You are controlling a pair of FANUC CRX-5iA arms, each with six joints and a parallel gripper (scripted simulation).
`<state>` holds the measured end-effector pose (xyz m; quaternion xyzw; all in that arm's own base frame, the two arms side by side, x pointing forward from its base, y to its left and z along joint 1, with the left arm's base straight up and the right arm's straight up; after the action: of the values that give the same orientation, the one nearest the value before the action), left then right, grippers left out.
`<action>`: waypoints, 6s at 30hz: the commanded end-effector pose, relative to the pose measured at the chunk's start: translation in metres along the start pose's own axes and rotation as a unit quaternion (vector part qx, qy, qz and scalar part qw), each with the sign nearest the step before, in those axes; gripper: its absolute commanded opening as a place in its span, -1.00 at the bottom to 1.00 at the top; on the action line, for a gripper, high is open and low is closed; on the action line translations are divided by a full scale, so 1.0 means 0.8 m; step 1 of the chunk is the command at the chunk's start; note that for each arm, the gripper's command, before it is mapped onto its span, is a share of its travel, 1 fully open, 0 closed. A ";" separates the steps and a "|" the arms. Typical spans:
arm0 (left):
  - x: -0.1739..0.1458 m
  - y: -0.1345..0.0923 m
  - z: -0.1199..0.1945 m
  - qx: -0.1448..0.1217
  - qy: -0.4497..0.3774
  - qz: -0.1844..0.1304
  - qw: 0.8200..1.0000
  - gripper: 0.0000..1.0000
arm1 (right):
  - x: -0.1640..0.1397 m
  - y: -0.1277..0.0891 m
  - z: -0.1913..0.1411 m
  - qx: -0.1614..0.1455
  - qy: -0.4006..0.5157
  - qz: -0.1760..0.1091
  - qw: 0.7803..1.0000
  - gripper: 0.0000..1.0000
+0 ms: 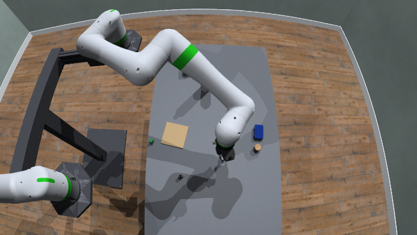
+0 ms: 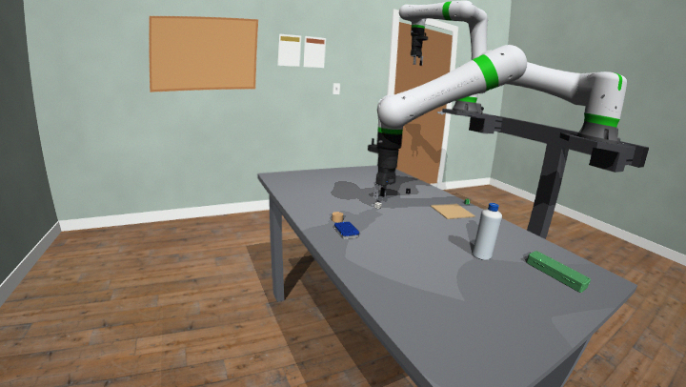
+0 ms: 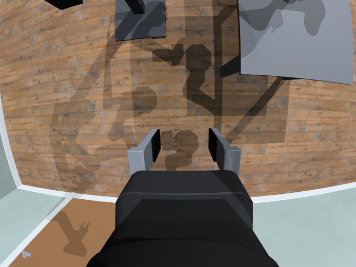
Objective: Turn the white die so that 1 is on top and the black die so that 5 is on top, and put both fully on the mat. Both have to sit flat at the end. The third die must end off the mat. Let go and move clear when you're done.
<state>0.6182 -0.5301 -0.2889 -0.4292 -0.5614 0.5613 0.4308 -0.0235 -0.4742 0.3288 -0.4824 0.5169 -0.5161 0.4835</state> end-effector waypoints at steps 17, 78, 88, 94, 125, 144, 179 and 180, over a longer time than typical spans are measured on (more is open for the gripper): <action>-0.001 0.019 -0.001 -0.001 0.000 0.001 1.000 0.40 | 0.000 -0.001 0.000 0.000 0.000 -0.001 1.000 1.00; -0.002 0.042 -0.002 -0.001 0.000 0.001 1.000 0.40 | 0.000 -0.001 0.000 0.000 0.000 -0.001 1.000 1.00; -0.002 0.053 -0.002 -0.001 0.000 0.001 1.000 0.40 | 0.000 -0.001 0.000 0.000 0.000 -0.001 1.000 1.00; -0.002 0.054 -0.002 -0.001 0.000 0.001 1.000 0.40 | 0.000 -0.001 0.000 0.000 0.000 -0.001 1.000 1.00; -0.002 0.054 -0.002 -0.001 0.000 0.001 1.000 -0.19 | 0.000 -0.001 0.000 0.000 0.000 -0.001 1.000 1.00; -0.002 0.054 -0.002 -0.001 0.000 0.001 1.000 -0.19 | 0.000 -0.001 0.000 0.000 0.000 -0.001 1.000 1.00; -0.002 -0.071 -0.002 -0.001 0.000 0.001 1.000 -0.19 | 0.000 -0.001 0.000 0.000 0.000 -0.001 1.000 1.00; -0.002 -0.071 -0.001 -0.001 -0.001 0.001 1.000 -0.19 | 0.000 -0.001 0.000 0.000 0.000 -0.001 1.000 1.00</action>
<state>0.6193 -0.5307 -0.2334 -0.4291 -0.5614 0.5613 0.4309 -0.0235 -0.4742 0.3288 -0.4824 0.5169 -0.5161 0.4835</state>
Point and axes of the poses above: on each arm, the point where the finger pads meet when closed, its own y axis out along the fingers, its own z axis across the jaws, x = y × z, the point moved 4 cm from there along -y, back along the fingers, and after that the axes turned 1 degree about y, right-handed, at the moved point
